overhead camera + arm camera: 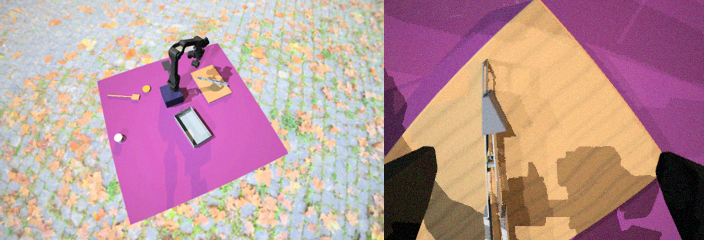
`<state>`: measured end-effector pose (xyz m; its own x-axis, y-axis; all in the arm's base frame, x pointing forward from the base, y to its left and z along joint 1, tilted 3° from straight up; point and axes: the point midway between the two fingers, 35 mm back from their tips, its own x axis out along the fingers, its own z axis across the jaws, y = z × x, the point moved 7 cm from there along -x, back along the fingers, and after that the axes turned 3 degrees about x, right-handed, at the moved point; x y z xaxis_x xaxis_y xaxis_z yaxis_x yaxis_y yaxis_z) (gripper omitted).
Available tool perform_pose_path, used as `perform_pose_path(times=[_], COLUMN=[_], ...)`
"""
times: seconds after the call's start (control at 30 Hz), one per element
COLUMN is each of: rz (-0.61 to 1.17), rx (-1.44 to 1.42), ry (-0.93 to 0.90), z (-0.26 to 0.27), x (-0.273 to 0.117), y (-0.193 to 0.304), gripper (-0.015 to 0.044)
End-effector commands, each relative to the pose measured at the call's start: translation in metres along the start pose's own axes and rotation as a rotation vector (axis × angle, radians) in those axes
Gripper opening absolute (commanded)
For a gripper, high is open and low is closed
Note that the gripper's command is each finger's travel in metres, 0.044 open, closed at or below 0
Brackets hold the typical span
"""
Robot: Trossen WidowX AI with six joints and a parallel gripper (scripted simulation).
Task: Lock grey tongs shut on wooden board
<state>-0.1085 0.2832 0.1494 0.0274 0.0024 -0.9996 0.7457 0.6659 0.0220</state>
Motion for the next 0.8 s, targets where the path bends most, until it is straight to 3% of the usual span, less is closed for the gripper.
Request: perform_pose_path(times=[0.0,0.23,0.77], rz=[-0.008,0.0,0.0], rx=[0.014,0.0,0.0], ry=[-0.017,0.0,0.0], z=[0.002,0.005,0.005], x=[0.001,-0.051,-0.051], y=[-0.001,-0.002,-0.002], gripper=[0.044,0.044,0.044])
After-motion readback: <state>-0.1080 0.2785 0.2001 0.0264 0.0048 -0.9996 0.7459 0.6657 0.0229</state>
